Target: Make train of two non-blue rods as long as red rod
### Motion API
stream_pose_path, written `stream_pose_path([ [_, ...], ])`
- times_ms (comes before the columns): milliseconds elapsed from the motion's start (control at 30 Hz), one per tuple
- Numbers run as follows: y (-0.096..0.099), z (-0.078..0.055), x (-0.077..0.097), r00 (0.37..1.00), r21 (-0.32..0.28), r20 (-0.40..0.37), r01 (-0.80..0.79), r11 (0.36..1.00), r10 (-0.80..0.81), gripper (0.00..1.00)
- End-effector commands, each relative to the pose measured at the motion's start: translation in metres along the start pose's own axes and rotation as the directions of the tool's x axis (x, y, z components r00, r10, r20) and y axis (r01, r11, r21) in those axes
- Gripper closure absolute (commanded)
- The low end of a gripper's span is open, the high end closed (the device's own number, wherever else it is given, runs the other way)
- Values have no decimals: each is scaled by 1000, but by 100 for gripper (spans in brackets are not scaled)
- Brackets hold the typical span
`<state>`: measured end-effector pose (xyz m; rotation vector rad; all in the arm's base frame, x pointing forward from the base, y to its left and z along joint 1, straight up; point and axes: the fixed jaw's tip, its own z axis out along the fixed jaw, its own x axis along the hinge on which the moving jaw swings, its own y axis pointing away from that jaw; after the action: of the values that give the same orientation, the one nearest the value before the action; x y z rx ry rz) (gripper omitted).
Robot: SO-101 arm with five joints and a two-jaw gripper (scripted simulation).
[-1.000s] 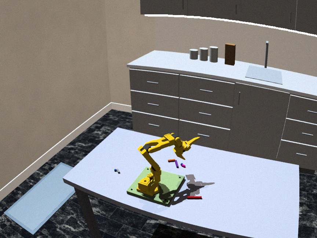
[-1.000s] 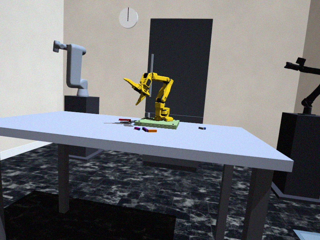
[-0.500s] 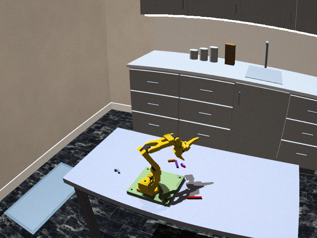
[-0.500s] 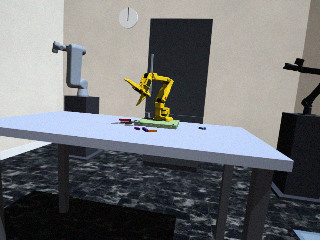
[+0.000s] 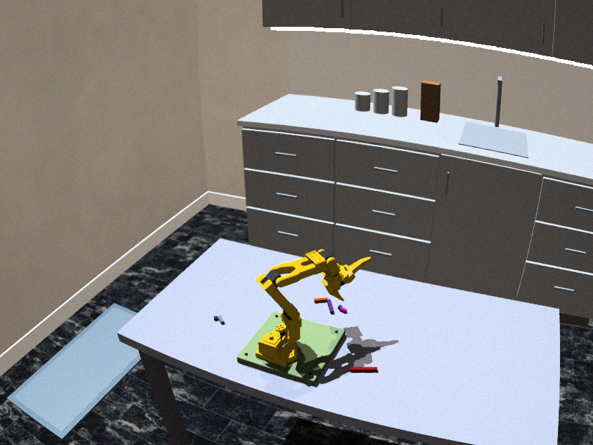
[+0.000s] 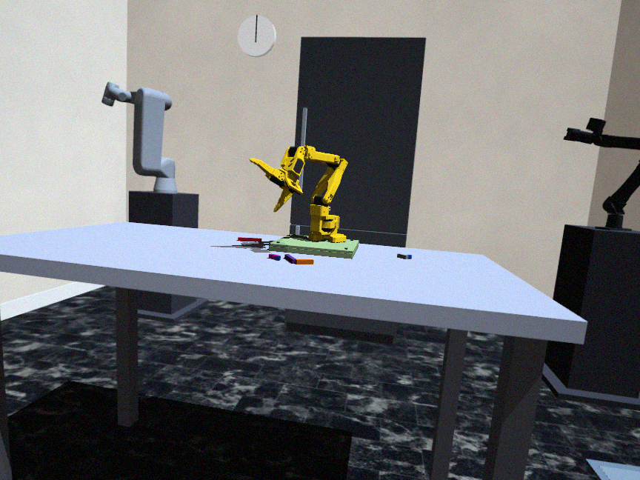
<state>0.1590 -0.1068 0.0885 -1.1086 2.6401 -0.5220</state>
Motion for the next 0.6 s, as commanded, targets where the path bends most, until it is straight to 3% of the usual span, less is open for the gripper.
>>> stream_pose_path([
  [0, 3, -1, 1, 1000, -9, 0, 15, 1000, -15, 0],
  [567, 4, -3, 6, 1000, -17, -13, 5, 1000, -5, 0],
])
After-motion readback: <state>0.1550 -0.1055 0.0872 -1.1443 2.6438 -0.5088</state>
